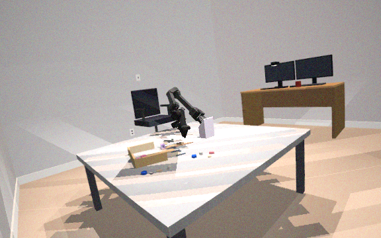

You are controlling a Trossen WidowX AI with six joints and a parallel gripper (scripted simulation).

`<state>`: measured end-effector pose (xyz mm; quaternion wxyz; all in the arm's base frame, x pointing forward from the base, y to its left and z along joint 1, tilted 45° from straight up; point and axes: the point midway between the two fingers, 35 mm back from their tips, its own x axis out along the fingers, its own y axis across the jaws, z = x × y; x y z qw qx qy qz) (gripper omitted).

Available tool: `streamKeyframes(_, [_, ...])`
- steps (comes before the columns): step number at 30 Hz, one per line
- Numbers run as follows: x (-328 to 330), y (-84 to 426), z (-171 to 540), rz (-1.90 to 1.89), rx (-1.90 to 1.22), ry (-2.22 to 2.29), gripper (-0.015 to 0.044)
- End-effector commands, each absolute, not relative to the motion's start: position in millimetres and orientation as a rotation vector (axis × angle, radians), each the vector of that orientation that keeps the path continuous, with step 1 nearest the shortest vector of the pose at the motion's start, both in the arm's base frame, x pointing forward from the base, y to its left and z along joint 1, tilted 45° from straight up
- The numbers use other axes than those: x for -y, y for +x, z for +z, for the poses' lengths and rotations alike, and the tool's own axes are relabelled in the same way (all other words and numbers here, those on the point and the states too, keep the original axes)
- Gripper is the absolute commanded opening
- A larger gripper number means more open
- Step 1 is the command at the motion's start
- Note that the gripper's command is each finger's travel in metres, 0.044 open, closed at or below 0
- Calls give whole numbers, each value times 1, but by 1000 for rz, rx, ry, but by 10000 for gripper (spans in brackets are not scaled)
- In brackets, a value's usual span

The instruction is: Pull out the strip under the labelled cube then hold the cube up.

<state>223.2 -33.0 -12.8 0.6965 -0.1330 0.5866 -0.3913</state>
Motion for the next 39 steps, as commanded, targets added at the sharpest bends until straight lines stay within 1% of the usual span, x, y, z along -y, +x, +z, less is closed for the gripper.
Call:
streamKeyframes(1, [35,238,-8,-878,-1304,-295,289])
streamKeyframes(7, [37,260,-2,-879,-1303,-295,440])
streamKeyframes(39, [53,376,37,-880,-1296,-293,440])
